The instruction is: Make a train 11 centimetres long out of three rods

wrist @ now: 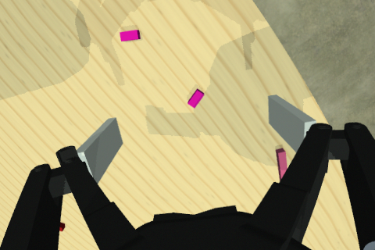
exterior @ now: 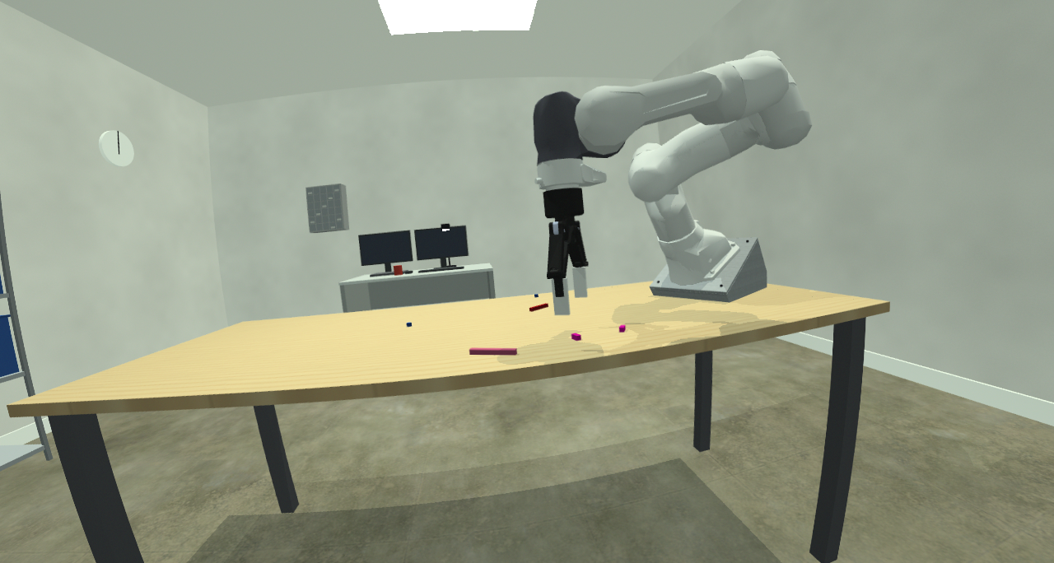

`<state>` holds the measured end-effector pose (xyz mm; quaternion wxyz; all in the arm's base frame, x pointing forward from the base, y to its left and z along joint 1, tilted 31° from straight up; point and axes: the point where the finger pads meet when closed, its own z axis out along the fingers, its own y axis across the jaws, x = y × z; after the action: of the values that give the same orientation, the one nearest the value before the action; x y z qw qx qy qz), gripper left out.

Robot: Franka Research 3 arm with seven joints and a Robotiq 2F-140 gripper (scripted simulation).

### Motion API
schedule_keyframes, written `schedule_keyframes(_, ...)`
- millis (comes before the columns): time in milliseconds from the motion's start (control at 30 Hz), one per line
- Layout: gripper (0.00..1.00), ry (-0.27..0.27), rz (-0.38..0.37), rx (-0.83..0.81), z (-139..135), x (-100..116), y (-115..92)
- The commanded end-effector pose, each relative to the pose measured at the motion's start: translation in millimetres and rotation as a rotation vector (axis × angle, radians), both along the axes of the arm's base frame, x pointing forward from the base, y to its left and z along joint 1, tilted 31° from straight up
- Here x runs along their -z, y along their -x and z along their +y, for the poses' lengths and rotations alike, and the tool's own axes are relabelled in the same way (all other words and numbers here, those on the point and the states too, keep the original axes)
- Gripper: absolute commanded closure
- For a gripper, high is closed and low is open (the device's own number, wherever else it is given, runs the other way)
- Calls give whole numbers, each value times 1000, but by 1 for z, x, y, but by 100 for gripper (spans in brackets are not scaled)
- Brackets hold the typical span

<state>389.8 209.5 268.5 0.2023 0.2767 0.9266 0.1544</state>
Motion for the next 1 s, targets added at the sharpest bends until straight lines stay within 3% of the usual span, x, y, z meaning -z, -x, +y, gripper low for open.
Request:
schedule_keyframes(0, 0, 82, -25, -144, -1, -2, -4)
schedule_keyframes(967, 0, 314, -89, -564, 21, -19, -27)
